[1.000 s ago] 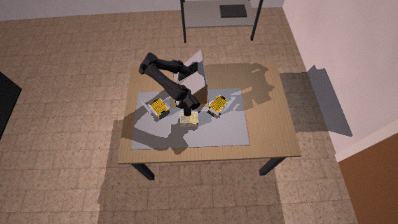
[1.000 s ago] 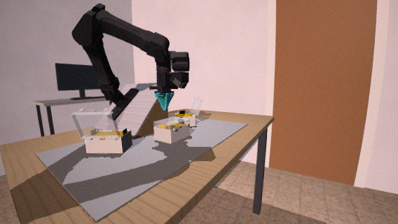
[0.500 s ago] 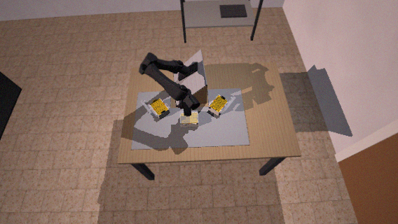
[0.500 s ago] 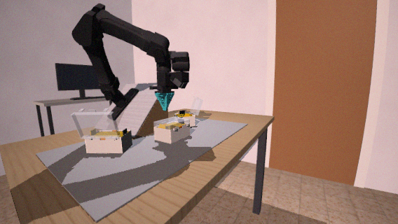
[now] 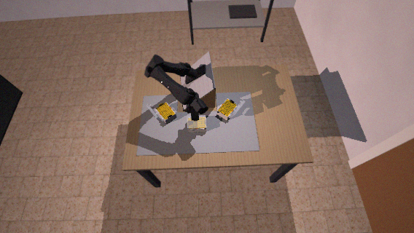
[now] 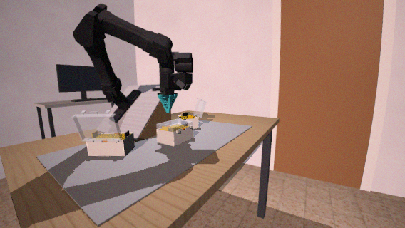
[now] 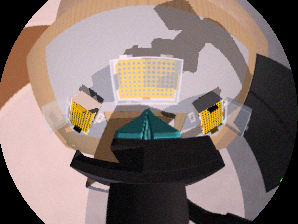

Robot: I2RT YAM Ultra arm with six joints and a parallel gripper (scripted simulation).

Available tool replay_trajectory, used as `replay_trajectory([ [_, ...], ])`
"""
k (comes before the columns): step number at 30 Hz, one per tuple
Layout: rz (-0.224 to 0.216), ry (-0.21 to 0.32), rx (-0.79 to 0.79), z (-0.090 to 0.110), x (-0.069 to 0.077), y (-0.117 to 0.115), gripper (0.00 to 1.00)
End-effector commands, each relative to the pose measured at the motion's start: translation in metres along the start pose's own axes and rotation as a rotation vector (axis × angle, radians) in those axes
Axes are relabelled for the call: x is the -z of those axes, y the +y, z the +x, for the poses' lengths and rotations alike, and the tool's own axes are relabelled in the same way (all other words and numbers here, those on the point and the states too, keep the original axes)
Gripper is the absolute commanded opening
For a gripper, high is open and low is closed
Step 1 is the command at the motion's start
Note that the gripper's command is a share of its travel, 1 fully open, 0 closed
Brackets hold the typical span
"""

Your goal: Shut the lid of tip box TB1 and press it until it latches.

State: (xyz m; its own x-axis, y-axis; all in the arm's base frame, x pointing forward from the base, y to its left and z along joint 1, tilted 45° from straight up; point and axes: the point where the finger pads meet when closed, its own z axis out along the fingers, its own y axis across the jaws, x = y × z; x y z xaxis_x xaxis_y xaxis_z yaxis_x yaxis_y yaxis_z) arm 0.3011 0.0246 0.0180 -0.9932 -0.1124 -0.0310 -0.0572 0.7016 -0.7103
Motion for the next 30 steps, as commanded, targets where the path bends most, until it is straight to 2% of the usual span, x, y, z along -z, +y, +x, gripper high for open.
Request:
replay_trajectory([
  [1, -0.013, -0.056, -0.017, -0.011, 0.011, 0.003, 0.00],
  [27, -0.013, -0.056, -0.017, -0.011, 0.011, 0.003, 0.00],
  [28, 0.000, -0.033, 0.008, -0.001, 0.003, 0.003, 0.00],
  [30, 0.004, -0.013, 0.001, 0.000, -0.007, 0.001, 0.00],
])
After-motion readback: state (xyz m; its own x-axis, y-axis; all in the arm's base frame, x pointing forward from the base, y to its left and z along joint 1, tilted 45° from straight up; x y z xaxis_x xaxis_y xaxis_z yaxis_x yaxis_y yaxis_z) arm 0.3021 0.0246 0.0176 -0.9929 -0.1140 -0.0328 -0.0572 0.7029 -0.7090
